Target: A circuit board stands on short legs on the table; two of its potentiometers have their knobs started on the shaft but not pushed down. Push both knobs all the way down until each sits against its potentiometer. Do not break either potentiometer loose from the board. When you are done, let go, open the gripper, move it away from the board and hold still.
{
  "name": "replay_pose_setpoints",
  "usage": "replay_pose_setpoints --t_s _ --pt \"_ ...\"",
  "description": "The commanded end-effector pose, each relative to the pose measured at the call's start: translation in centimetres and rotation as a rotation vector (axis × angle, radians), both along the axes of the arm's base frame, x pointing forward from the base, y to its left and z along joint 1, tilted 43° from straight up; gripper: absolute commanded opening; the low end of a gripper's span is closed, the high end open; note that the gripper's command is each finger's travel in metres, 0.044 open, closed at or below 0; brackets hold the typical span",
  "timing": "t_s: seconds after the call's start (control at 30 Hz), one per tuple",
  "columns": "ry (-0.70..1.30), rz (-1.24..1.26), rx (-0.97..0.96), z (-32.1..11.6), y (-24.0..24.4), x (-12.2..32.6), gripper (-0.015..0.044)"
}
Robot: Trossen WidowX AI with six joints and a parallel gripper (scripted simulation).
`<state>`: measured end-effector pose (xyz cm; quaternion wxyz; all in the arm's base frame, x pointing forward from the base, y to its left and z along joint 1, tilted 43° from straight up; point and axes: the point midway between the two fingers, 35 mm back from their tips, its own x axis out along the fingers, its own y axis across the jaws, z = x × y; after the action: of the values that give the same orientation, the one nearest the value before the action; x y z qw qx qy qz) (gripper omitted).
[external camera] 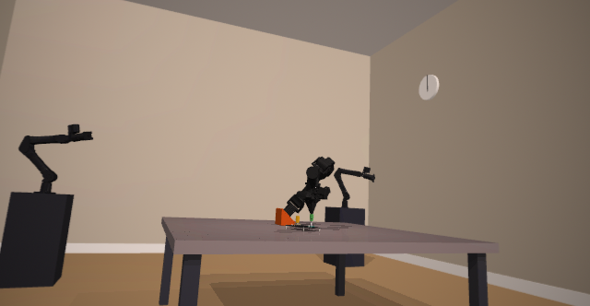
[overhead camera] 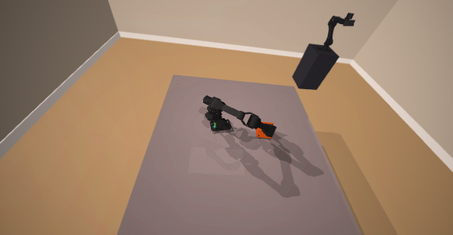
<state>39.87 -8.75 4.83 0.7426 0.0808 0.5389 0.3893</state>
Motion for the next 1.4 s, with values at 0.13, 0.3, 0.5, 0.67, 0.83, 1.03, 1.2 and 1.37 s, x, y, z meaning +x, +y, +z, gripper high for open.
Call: replay_pose_setpoints --t_s 0.13,0.3,0.5,0.67,0.83,1.03,1.2,1.37 --pt "0.001 0.018 0.008 -0.92 1.25 0.38 0.0000" --pt "0.001 0.018 0.008 -1.14 1.45 0.41 0.0000" --pt "0.001 0.018 0.008 -1.15 1.47 0.42 0.0000" --pt "0.001 0.018 0.008 -1.41 1.70 0.45 0.0000" --pt "0.001 0.018 0.008 -1.46 1.75 0.46 0.0000" --pt "0.001 0.018 0.008 -1.51 1.80 0.47 0.0000" --pt "0.001 0.018 0.008 -1.67 1.94 0.49 0.0000" --pt "0.001 0.018 0.008 -1.67 1.94 0.49 0.0000"
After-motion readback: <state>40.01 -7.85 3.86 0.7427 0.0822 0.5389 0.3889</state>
